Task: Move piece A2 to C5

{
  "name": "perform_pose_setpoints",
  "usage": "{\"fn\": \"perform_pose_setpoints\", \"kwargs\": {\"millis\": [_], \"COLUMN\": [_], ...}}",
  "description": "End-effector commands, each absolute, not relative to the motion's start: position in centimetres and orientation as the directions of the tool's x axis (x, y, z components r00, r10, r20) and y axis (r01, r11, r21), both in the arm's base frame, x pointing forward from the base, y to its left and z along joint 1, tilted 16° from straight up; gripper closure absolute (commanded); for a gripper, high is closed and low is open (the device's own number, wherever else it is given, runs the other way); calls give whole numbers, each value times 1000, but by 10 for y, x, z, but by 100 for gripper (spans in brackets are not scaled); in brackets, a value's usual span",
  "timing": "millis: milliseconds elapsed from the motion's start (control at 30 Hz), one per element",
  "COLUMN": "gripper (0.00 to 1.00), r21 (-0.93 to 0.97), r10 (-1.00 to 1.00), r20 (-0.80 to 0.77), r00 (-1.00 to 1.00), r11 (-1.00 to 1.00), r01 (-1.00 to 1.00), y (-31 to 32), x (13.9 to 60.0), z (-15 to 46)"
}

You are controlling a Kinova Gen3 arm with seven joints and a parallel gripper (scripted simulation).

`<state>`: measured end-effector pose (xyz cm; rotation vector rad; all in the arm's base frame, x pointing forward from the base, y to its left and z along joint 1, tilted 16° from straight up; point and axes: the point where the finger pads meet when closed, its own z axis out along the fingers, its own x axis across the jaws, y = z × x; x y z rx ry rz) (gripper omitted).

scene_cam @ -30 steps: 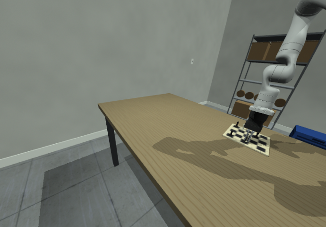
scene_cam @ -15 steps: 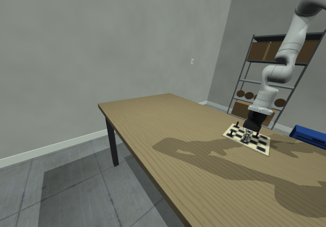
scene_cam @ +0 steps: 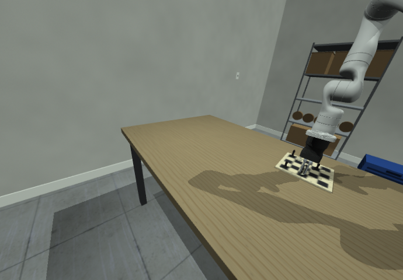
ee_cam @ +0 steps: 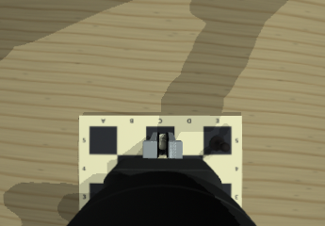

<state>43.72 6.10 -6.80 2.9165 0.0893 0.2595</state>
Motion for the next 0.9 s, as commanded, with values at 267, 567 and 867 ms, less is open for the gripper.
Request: {"fn": "perform_pose_setpoints", "kwargs": {"millis": [267,567,867], "gripper": [100,100,100], "r21": [216,218,219], "r10": [87,91,99], "r20": [166,162,160], "r00": [982,983,982], "r11": [-975,-975,-974], "r01": [50,55,63], "y": [63,63,62], "x": [438,435,433], "z": [-68,-68,-69]}}
